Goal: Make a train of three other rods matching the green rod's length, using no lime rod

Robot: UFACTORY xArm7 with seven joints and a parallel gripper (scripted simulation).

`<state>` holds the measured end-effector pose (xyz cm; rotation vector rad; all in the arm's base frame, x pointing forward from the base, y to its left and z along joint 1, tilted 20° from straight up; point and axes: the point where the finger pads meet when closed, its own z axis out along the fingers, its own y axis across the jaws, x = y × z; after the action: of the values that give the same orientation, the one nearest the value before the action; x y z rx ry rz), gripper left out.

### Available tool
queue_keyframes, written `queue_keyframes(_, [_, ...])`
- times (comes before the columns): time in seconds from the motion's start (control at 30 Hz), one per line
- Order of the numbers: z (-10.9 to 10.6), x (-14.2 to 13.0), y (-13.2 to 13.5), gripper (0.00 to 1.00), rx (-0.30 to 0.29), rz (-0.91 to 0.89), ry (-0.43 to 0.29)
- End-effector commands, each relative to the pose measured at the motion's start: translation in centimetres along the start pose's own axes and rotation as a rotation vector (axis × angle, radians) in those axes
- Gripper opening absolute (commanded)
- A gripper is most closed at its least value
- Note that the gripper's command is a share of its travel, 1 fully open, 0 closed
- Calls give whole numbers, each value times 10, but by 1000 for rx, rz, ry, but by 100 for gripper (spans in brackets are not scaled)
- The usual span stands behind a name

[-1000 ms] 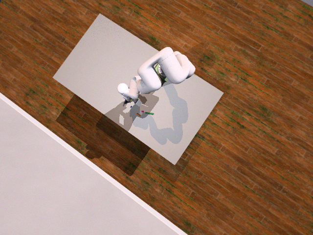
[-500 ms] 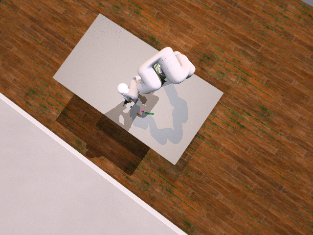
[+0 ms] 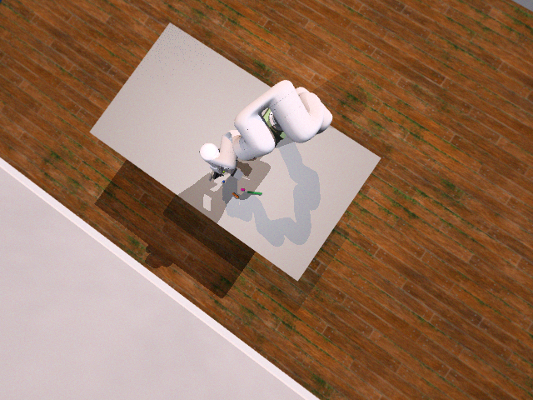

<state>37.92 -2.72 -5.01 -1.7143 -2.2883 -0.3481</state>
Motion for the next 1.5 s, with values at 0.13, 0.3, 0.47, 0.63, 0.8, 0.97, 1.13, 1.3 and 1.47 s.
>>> queue_keyframes(0.13, [0,8,13,100,-1,-328,1])
queue_keyframes(0.3, [0,12,19,100,1,-487,3])
queue_keyframes(0.47, [1,17,26,100,2,-678,4])
queue_keyframes(0.63, [1,23,34,100,3,-878,5])
queue_keyframes(0.8, [1,29,41,100,2,-1060,5])
queue_keyframes(0.97, [1,34,48,100,2,-1228,5])
queue_keyframes(1.13, [0,40,55,100,1,-1429,5])
queue_keyframes(1.3, [0,45,62,100,0,-1589,3])
queue_keyframes(1.47, [-1,51,69,100,-2,-1775,1])
